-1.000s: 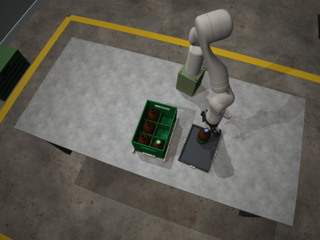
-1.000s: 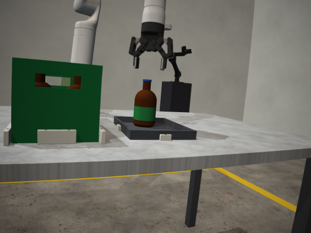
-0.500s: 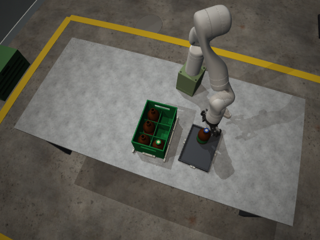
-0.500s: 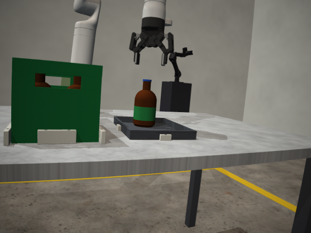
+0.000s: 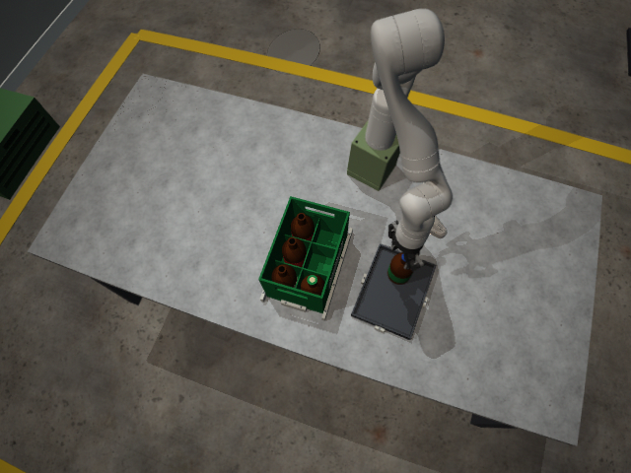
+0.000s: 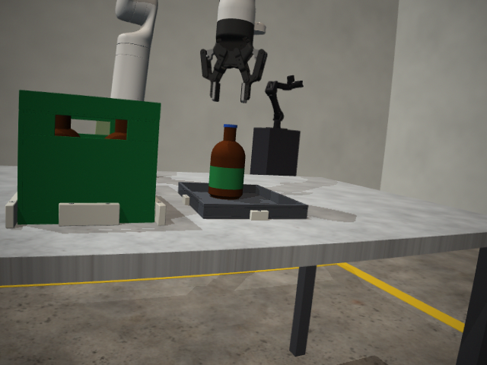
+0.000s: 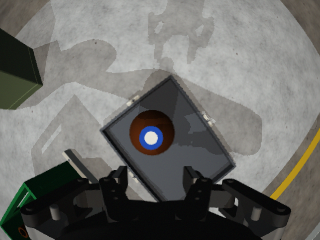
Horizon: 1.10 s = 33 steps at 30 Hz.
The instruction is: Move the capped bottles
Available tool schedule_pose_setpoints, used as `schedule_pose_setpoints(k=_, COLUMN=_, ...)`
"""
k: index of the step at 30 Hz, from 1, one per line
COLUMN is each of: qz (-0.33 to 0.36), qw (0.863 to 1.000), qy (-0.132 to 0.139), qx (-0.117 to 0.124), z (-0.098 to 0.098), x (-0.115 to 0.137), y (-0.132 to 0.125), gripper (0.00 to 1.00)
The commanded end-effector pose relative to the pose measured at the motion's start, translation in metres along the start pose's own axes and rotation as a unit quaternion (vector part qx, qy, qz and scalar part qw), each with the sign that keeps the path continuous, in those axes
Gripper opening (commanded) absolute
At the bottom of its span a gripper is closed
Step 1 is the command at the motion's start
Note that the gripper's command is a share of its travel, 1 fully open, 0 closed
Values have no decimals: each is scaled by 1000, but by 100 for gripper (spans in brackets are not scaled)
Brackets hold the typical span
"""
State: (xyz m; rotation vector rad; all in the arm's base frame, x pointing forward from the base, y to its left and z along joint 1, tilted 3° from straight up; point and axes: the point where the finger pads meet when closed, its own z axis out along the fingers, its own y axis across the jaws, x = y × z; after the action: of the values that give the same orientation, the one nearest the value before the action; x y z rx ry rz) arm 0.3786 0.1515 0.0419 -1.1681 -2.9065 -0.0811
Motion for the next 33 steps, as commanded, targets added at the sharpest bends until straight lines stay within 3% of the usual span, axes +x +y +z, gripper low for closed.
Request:
schedule_pose_setpoints(k=1, qz=10, qw=1000, qy=-1, qx=-2, z=-1, x=-14, y=-1, gripper=60)
schedule_pose_setpoints(k=6, qz=4, qw=1000, qy=-1, qx=-2, z=-2, x=-19, y=0, gripper=60)
schedule_pose_setpoints(k=33, qz=8, qw=1000, qy=-1, qx=-2, z=-7, x=-97, y=-4, gripper=60)
